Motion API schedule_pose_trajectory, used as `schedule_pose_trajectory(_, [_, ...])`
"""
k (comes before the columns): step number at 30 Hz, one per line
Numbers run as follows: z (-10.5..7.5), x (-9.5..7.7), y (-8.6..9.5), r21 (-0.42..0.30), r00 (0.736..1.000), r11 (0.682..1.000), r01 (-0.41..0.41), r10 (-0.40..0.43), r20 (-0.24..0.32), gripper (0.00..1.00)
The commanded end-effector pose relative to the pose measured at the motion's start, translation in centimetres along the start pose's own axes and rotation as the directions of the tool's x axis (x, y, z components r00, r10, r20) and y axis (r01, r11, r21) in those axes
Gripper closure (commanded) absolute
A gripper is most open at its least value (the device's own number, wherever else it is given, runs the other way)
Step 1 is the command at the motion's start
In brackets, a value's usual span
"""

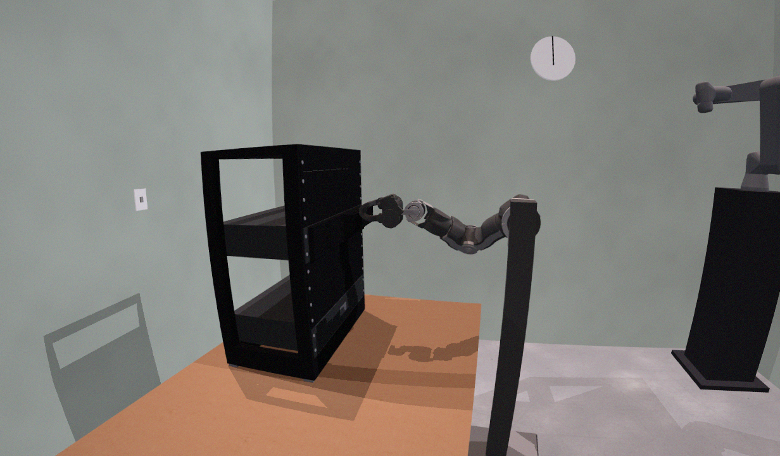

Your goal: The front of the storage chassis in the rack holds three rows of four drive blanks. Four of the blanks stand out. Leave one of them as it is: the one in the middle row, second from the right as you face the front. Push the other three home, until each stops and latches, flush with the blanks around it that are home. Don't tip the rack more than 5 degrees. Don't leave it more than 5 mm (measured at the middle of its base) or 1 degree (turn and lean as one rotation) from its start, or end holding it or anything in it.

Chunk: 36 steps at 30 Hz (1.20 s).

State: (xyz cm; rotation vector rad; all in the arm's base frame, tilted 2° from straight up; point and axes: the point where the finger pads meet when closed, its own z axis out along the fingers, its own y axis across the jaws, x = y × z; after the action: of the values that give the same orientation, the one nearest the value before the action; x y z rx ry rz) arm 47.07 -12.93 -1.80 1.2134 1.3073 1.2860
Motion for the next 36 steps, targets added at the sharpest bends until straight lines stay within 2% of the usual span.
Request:
schedule_pose_trajectory(1, [0.0, 0.2, 0.1, -0.004, 1.0, 1.0, 0.004, -0.004, -0.006, 1.0])
schedule_pose_trajectory(6, [0.8, 0.1, 0.0, -0.004, 1.0, 1.0, 0.004, -0.004, -0.006, 1.0])
schedule_pose_trajectory(14, [0.8, 0.1, 0.1, -0.005, 1.0, 1.0, 0.004, -0.004, -0.006, 1.0])
schedule_pose_trajectory(23, [1.8, 0.2, 0.2, -0.004, 1.0, 1.0, 0.004, -0.004, -0.006, 1.0])
schedule_pose_trajectory(36, [2.2, 0.3, 0.3, -0.004, 1.0, 1.0, 0.004, -0.004, -0.006, 1.0])
